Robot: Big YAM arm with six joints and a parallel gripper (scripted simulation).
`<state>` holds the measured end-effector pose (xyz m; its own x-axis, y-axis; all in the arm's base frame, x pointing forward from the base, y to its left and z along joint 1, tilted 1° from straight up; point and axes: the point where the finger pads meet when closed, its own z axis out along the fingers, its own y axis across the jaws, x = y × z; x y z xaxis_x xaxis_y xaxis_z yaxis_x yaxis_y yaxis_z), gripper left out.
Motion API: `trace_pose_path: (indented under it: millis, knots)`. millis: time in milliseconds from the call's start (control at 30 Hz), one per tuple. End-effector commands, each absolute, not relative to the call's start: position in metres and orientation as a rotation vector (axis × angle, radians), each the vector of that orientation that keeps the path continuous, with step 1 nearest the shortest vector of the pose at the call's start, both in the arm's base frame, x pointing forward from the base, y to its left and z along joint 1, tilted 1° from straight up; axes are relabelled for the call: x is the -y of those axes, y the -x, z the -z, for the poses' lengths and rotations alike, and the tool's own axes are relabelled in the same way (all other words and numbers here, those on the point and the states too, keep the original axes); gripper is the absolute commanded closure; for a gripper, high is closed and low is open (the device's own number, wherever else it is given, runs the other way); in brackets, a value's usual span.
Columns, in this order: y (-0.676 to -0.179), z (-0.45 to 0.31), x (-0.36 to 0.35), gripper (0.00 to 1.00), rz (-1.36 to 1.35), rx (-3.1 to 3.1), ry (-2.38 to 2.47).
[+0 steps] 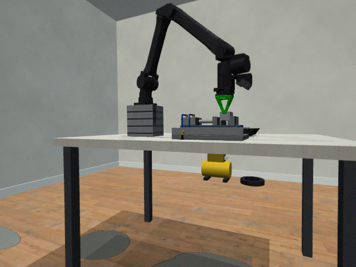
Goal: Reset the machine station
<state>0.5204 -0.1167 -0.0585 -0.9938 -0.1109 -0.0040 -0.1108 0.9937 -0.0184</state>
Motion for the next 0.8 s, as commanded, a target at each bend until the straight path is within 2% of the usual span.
trace_pose_path:
  millis: [0,767]
  knots:
    - [-0.514,0.0736,0.121,1.0,0.013,-3.149,0.18]
    - [-0.5141,0.0736,0.1205,1.0,0.013,-3.149,0.181]
